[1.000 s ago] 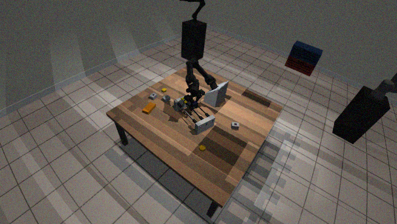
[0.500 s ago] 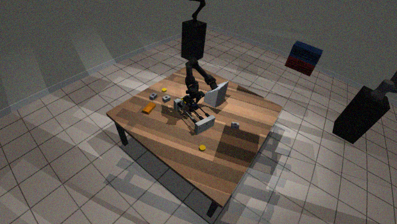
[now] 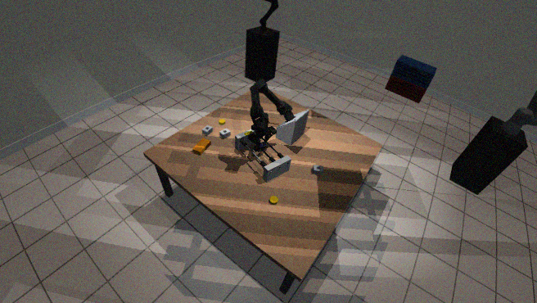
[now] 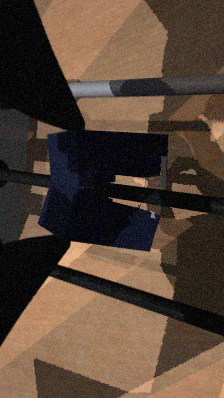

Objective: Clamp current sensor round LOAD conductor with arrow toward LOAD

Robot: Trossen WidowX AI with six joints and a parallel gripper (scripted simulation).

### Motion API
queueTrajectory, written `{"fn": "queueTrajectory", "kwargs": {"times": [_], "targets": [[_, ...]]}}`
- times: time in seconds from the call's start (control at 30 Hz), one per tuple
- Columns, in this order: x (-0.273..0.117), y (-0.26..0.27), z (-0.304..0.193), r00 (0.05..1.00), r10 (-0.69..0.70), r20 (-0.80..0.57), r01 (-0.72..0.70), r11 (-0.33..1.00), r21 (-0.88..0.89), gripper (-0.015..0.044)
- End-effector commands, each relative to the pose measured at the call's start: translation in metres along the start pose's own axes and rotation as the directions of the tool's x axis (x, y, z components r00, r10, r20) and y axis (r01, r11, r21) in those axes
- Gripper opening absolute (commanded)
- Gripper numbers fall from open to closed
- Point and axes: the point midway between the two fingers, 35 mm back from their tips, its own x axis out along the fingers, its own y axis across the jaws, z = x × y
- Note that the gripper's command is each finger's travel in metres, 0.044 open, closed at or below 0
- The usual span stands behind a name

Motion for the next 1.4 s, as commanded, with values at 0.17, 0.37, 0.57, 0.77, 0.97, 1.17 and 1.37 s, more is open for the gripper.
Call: {"fn": "queueTrajectory", "kwargs": {"times": [0.17, 0.37, 0.57, 0.77, 0.97, 1.17, 1.37], "targets": [[0.018, -0.002, 0.001, 1.0, -0.001, 0.008, 0.001, 1.0, -0.008, 0.0], [0.014, -0.001, 0.001, 1.0, 0.0, 0.001, 0.0, 1.0, 0.0, 0.0], [0.014, -0.001, 0.001, 1.0, 0.0, 0.001, 0.0, 1.0, 0.0, 0.0], [0.014, -0.001, 0.001, 1.0, 0.0, 0.001, 0.0, 1.0, 0.0, 0.0], [0.014, -0.001, 0.001, 1.0, 0.0, 0.001, 0.0, 1.0, 0.0, 0.0], [0.014, -0.001, 0.001, 1.0, 0.0, 0.001, 0.0, 1.0, 0.0, 0.0], [0.014, -0.001, 0.001, 1.0, 0.0, 0.001, 0.0, 1.0, 0.0, 0.0]]}}
